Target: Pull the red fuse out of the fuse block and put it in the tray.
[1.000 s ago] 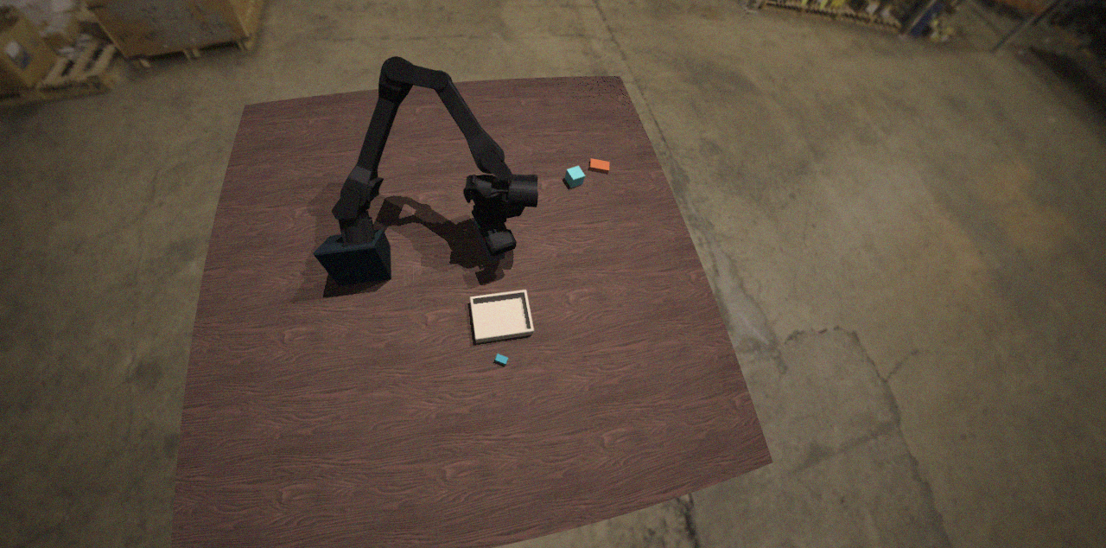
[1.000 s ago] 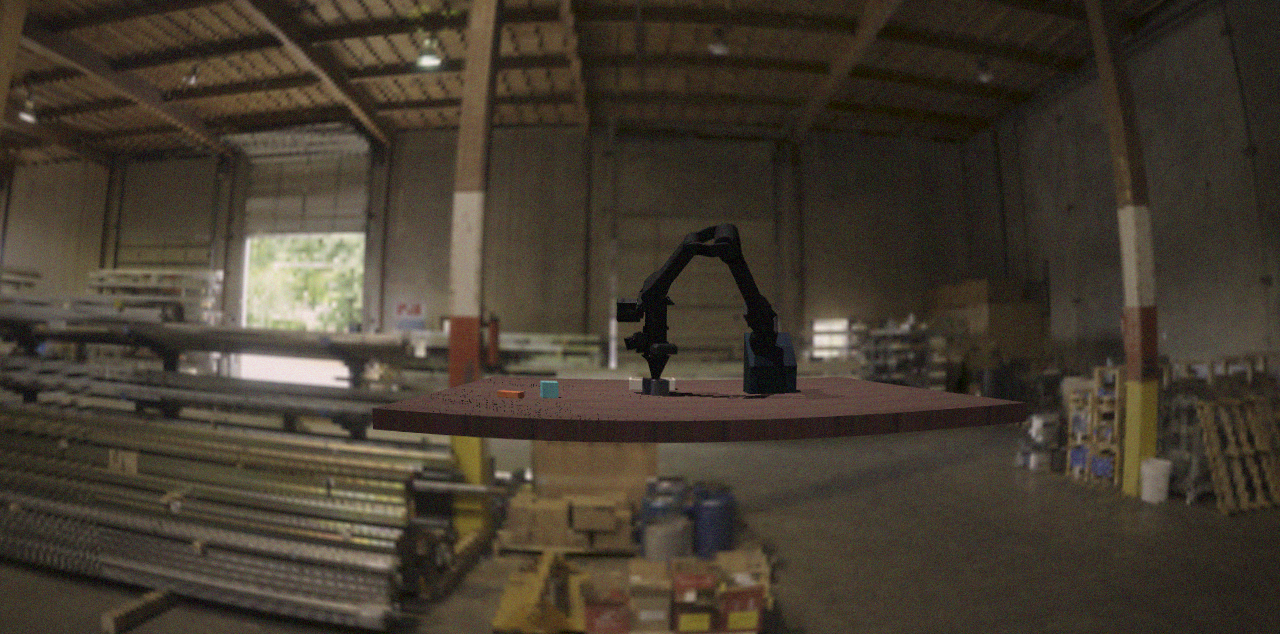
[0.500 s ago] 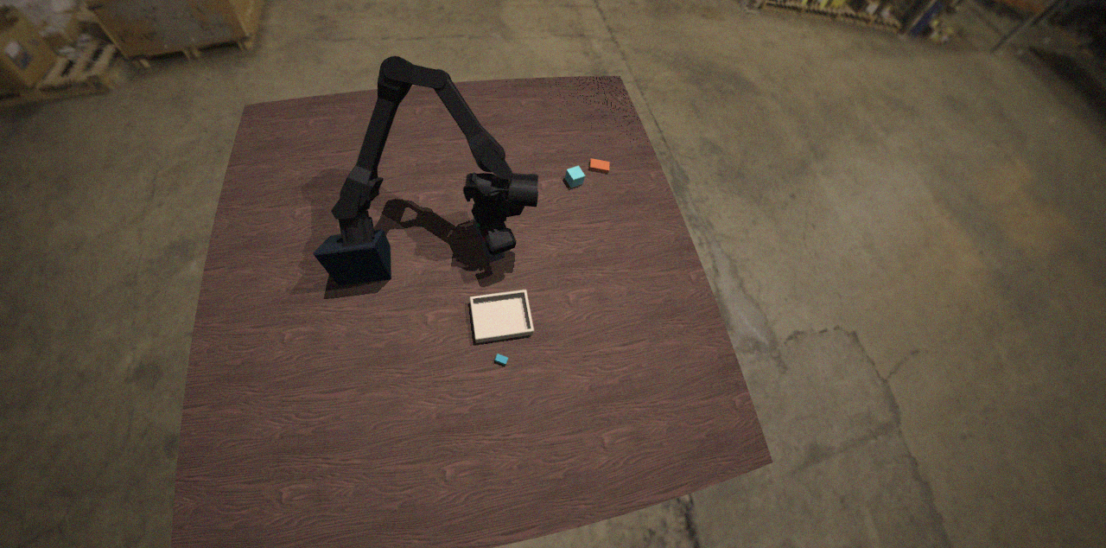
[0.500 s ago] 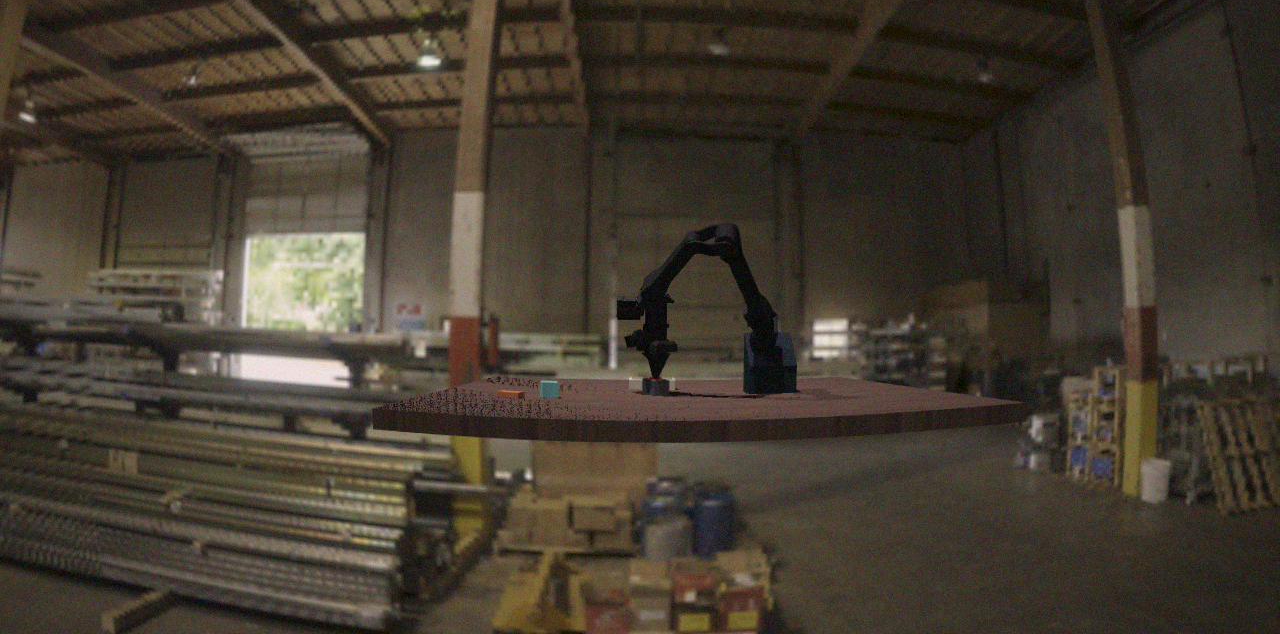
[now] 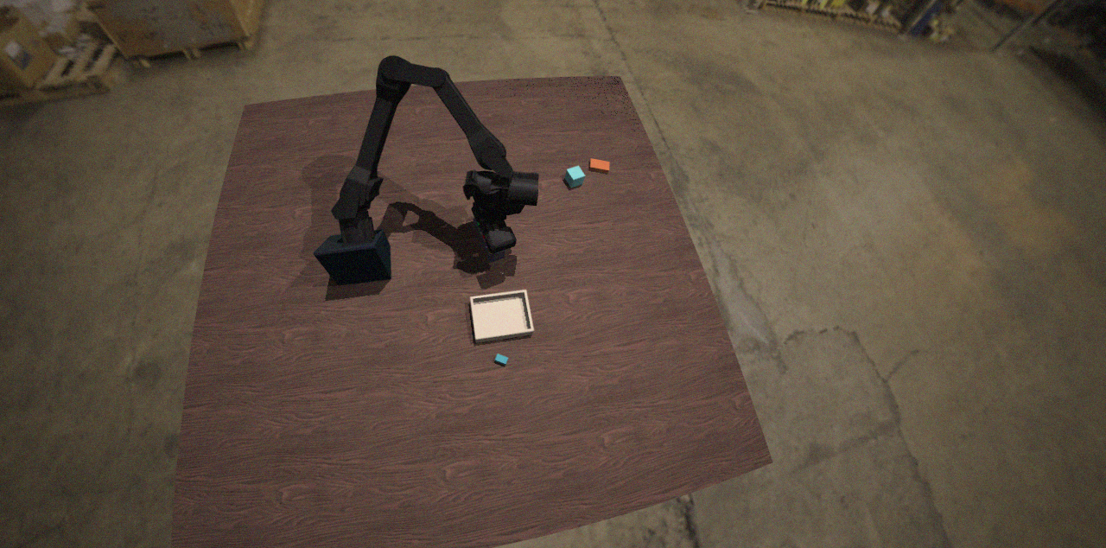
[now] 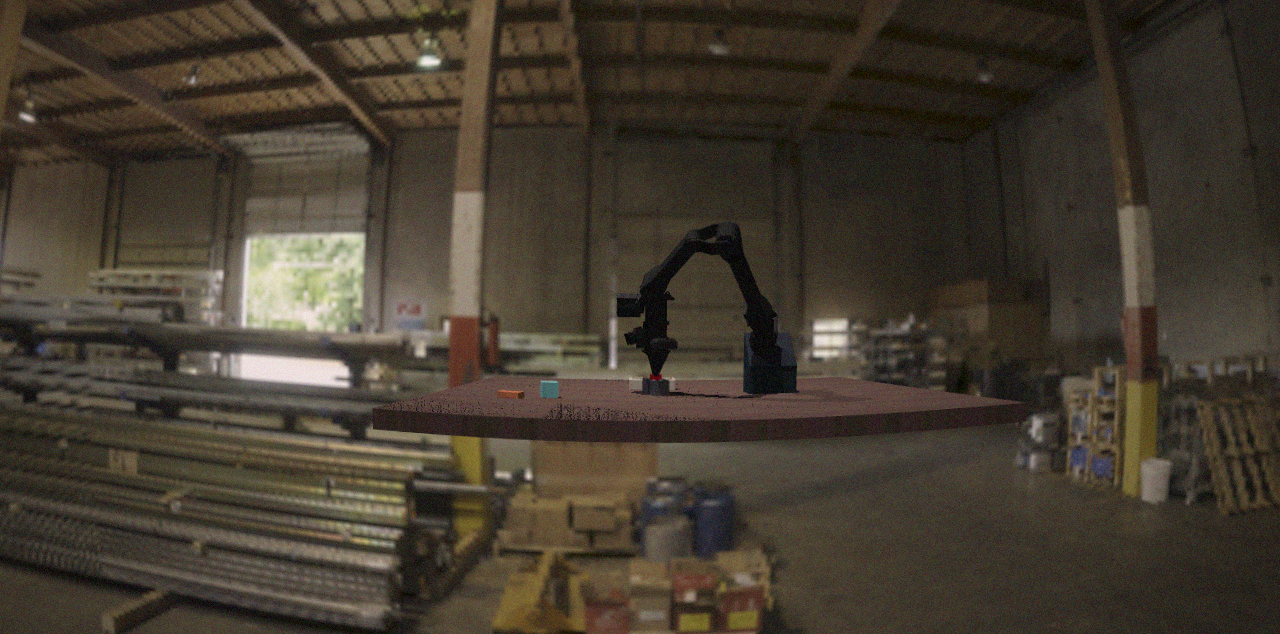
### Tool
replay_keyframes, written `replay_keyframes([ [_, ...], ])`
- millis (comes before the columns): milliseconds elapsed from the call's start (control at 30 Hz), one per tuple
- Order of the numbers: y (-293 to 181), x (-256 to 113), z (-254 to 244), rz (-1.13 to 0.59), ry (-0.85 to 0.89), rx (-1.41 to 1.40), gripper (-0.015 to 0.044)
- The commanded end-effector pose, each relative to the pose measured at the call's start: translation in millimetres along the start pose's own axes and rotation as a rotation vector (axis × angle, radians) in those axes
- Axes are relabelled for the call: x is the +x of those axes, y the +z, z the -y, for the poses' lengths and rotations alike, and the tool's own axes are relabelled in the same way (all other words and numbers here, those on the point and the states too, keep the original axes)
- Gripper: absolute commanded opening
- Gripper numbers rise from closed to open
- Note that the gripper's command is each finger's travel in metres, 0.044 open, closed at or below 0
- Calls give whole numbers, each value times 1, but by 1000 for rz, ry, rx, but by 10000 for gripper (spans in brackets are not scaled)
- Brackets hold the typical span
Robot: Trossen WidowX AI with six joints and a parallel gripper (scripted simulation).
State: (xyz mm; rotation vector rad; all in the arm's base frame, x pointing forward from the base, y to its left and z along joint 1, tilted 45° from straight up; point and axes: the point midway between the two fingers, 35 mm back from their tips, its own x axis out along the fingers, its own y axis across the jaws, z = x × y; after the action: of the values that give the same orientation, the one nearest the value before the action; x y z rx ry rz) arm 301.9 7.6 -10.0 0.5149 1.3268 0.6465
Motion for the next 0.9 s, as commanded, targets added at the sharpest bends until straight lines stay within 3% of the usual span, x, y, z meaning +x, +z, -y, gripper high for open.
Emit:
replay_keyframes([
  [0, 1, -3, 0, 2, -4, -5, 0],
  [867, 1, -15, 0, 2, -3, -3, 0],
])
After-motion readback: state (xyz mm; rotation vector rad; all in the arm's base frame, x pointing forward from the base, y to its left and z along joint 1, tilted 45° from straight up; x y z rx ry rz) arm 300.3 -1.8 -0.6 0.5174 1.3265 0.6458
